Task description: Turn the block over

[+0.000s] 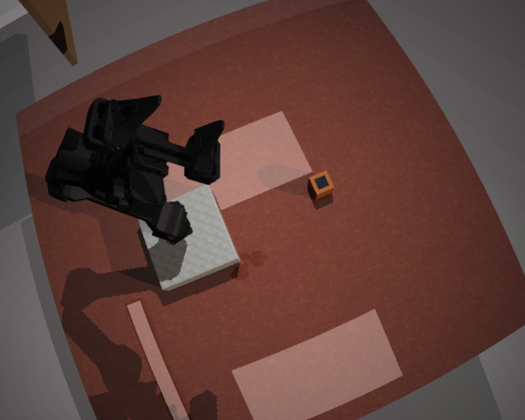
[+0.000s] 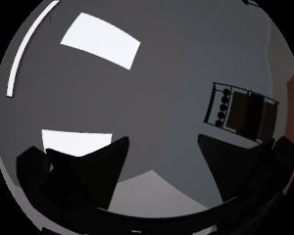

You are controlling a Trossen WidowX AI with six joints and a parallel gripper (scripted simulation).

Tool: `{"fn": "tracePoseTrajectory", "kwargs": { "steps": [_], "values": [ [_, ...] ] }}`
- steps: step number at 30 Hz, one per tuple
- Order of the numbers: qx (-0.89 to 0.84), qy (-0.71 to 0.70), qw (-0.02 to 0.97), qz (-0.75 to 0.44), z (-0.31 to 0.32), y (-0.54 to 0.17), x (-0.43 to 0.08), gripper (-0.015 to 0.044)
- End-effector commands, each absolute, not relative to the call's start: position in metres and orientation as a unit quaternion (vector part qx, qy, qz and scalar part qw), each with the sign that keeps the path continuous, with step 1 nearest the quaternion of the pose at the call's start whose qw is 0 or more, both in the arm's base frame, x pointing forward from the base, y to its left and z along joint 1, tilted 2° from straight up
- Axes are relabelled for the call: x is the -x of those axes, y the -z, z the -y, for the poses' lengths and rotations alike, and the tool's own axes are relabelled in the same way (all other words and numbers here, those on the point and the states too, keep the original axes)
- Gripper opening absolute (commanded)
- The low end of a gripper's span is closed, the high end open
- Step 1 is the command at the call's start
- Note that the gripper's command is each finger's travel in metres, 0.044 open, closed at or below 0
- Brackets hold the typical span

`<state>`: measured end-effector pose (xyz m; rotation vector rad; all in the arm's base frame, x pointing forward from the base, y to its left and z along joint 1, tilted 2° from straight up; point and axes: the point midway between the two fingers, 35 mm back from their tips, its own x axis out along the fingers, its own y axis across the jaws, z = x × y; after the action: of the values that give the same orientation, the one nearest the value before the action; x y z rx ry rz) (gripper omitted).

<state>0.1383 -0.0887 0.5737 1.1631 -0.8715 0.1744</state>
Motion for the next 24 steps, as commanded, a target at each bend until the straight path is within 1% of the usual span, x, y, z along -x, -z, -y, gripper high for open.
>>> {"fn": "tracePoseTrajectory", "kwargs": {
  "steps": [1, 2, 4, 8, 11, 20, 24],
  "values": [
    [-0.532, -0.078, 0.744, 0.397, 0.090, -0.573, -0.139, 0.0426],
    [-0.534, -0.074, 0.744, 0.394, 0.092, -0.572, -0.142, 0.0440],
    [-0.544, -0.057, 0.745, 0.382, 0.103, -0.566, -0.155, 0.0440],
    [-0.570, -0.001, 0.750, 0.334, 0.133, -0.540, -0.197, 0.0440],
    [-0.582, 0.019, 0.754, 0.304, 0.141, -0.527, -0.218, 0.0440],
    [-0.570, 0.132, 0.801, 0.130, 0.169, -0.447, -0.307, 0.0440],
    [-0.538, 0.167, 0.826, 0.024, 0.166, -0.397, -0.345, 0.0440]
  ]
}}
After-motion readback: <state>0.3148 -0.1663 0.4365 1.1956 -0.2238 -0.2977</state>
